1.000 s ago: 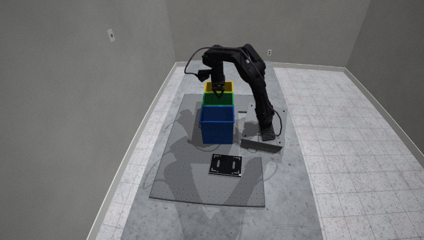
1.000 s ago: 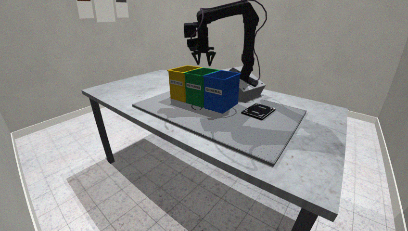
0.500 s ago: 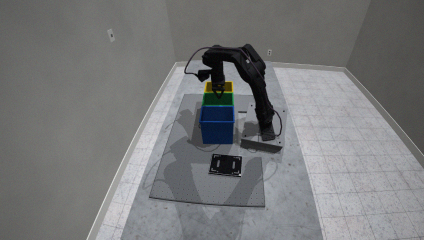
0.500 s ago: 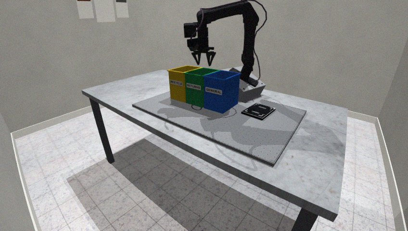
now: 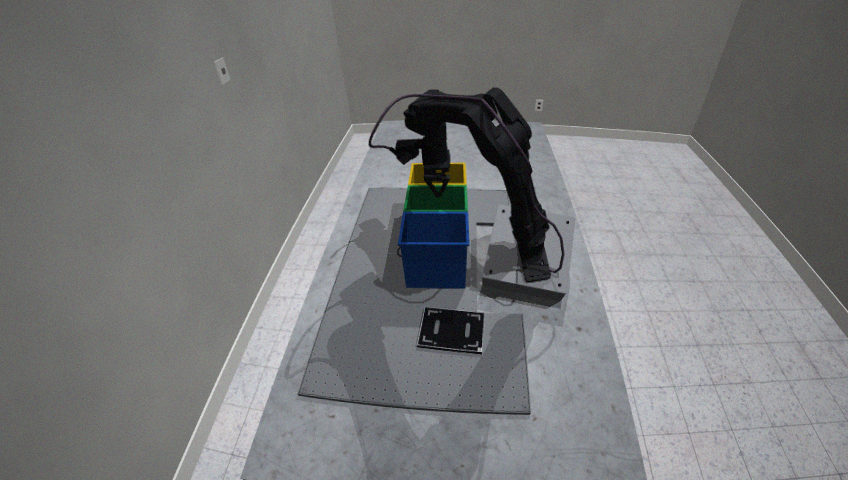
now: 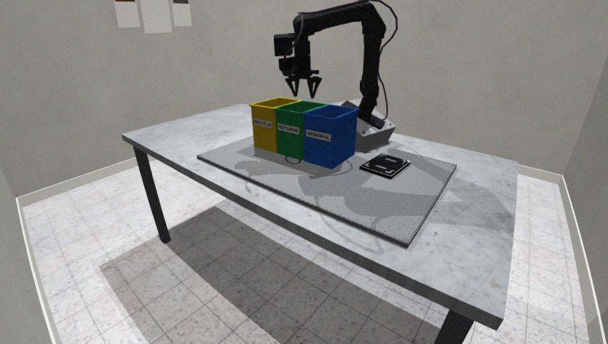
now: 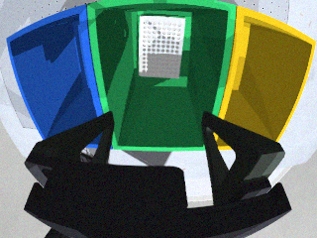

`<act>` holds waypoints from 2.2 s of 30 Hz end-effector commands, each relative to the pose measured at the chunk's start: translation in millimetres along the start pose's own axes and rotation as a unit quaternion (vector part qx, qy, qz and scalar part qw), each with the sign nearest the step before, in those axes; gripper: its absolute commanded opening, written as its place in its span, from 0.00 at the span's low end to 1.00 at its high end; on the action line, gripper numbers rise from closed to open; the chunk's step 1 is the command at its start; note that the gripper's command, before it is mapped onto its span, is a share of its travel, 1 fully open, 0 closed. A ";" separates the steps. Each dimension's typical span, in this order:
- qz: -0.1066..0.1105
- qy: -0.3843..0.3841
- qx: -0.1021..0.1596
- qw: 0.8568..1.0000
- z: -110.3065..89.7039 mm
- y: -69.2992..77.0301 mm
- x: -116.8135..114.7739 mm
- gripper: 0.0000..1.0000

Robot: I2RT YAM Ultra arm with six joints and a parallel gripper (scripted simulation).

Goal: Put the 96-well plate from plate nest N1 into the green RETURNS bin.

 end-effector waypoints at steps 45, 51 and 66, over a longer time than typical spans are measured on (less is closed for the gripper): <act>-0.007 0.001 -0.009 1.000 7.9 6.2 116.8 0.82; -0.014 0.002 -0.016 1.000 10.5 9.3 121.9 0.82; -0.016 0.003 -0.013 1.000 12.3 8.7 115.0 0.82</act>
Point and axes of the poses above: the point where the finger pads meet when closed, its own y axis back along the fingers, its own x axis across the jaws, z = x × y, the point moved 1 cm from there along y, back along the fingers, and after that the axes turned 13 degrees about y, right-handed, at the moved point
